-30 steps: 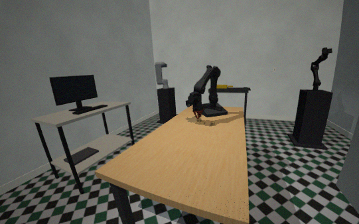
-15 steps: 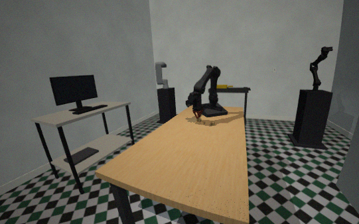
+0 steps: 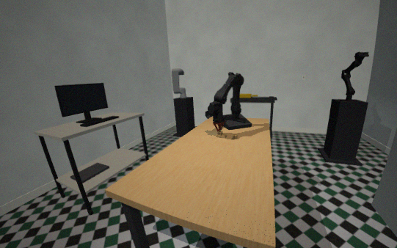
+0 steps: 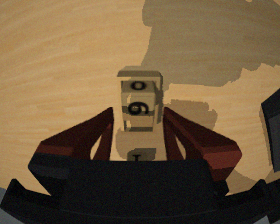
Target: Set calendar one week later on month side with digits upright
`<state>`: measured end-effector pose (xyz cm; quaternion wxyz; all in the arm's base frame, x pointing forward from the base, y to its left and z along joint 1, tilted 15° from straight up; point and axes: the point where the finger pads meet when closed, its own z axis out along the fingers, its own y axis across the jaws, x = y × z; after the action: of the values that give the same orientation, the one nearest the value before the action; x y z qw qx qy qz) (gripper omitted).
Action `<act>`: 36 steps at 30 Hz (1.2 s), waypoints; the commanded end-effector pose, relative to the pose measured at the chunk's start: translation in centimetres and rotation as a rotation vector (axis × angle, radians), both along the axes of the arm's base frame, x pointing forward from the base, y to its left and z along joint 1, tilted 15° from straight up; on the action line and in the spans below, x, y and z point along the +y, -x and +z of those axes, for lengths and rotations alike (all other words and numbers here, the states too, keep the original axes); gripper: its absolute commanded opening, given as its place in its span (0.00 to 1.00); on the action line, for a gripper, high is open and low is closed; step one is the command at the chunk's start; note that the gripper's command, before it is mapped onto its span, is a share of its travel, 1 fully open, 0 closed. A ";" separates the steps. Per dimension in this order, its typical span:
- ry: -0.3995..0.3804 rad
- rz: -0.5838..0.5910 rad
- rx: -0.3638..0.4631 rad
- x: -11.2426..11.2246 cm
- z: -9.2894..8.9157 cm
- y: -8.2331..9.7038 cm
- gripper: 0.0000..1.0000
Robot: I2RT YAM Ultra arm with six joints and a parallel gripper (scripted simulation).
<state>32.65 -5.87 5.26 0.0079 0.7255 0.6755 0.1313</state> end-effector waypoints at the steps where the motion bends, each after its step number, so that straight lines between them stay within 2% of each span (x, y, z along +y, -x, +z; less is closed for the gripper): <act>1: 0.008 -0.004 -0.007 -0.3 0.2 -0.1 0.45; 25: 0.008 -0.004 -0.007 -0.2 0.2 -0.1 0.45; 36: 0.008 -0.004 -0.007 0.0 -1.1 -0.4 0.45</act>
<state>32.61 -5.63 3.96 0.0022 0.7260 0.6756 0.1285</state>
